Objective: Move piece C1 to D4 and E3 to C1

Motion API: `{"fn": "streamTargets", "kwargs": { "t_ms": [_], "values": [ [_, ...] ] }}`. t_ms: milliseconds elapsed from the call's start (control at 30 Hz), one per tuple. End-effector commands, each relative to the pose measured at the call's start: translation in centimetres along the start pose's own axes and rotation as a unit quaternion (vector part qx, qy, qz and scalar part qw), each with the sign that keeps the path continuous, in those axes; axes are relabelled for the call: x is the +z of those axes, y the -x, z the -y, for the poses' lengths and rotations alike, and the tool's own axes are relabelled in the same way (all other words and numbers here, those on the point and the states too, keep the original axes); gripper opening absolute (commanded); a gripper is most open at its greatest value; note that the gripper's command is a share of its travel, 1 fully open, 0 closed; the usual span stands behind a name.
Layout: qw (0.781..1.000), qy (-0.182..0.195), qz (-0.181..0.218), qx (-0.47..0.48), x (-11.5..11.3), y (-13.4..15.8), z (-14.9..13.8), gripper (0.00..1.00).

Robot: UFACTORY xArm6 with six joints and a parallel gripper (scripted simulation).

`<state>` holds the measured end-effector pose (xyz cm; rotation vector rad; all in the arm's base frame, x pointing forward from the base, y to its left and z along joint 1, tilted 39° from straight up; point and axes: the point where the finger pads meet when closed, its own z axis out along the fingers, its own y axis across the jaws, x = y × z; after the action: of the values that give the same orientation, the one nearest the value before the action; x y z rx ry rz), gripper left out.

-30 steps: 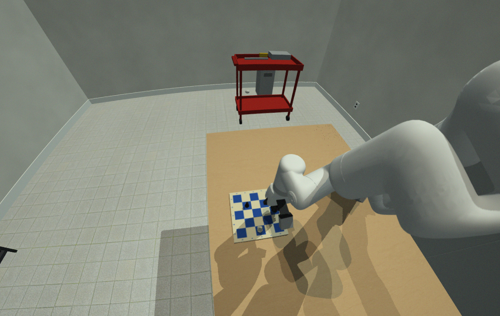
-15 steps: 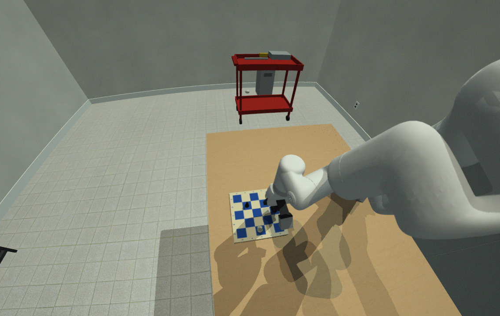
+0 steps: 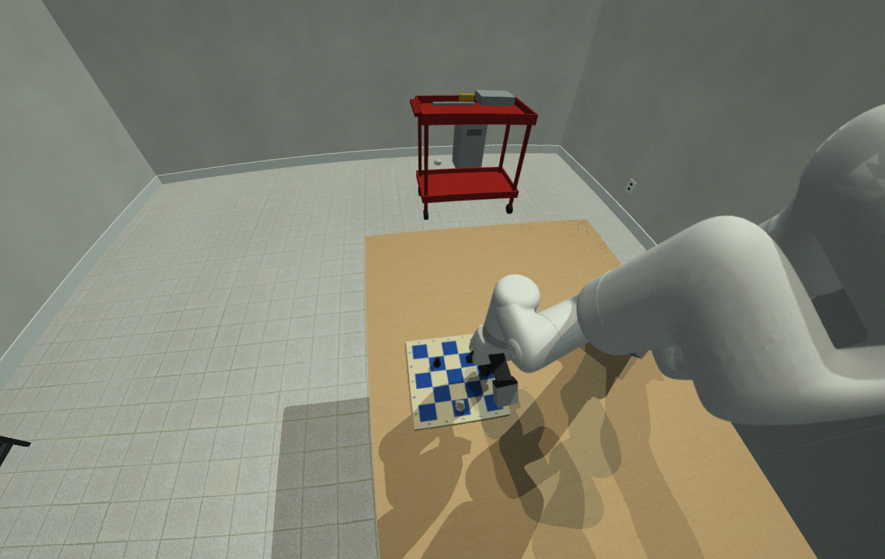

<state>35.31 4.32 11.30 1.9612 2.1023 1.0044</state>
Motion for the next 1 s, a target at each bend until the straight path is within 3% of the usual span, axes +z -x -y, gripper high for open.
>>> {"fn": "streamTargets", "kwargs": {
  "t_ms": [0,933,967],
  "values": [
    [1.000,0.001,0.000,0.000,-0.03,0.00,-0.08,0.00],
    [1.000,0.001,0.000,0.000,-0.03,0.00,-0.08,0.00],
    [1.000,0.001,0.000,0.000,-0.03,0.00,-0.08,0.08]
  ]
}}
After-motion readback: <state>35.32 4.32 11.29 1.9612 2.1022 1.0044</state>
